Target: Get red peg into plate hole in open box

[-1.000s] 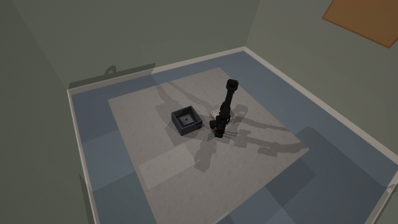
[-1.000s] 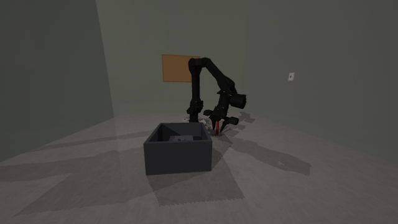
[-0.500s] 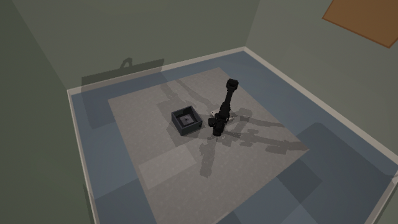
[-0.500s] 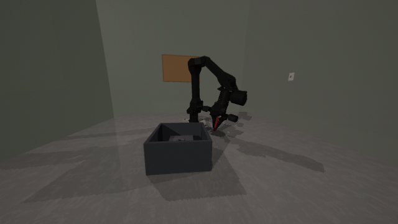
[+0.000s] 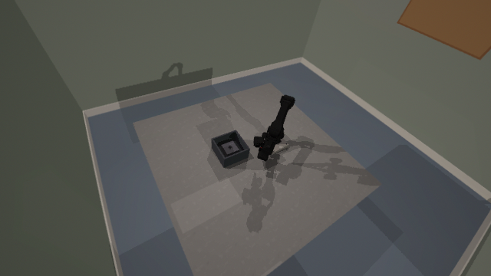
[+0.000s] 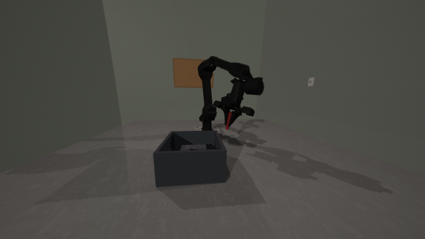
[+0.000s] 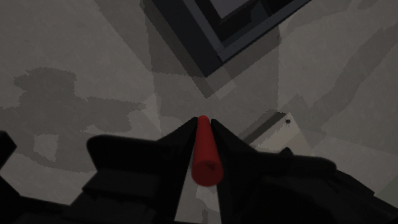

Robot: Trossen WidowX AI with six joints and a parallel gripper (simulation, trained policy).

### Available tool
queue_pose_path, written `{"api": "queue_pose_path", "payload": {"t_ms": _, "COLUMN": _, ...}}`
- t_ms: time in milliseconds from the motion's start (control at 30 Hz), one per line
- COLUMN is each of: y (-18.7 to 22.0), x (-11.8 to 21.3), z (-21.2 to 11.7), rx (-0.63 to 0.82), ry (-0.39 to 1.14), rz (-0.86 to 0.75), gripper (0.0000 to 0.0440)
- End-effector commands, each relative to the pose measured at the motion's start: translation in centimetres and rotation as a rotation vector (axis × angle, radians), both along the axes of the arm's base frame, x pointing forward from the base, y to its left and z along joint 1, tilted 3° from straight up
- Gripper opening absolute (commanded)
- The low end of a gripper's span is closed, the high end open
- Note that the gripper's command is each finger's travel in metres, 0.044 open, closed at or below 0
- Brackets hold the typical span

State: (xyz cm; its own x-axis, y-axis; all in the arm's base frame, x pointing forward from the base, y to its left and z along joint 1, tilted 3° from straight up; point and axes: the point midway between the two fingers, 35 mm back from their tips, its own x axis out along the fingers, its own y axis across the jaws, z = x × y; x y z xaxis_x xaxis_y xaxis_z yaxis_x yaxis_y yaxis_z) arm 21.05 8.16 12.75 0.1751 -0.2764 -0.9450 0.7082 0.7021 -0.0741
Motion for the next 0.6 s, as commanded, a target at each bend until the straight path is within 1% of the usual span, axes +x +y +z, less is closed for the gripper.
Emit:
{"api": "queue_pose_path", "payload": {"t_ms": 0, "y": -0.9, "x": 0.8, "z": 0.8, "rx": -0.010, "ry": -0.027, "rz": -0.034, "gripper": 0.0000}}
{"api": "queue_pose_path", "payload": {"t_ms": 300, "y": -3.8, "x": 3.8, "z": 2.6, "rx": -0.020, "ry": -0.106, "rz": -0.144, "gripper": 0.0000}}
{"api": "queue_pose_path", "payload": {"t_ms": 567, "y": -6.8, "x": 6.3, "z": 3.1, "rx": -0.033, "ry": -0.148, "rz": -0.218, "gripper": 0.0000}}
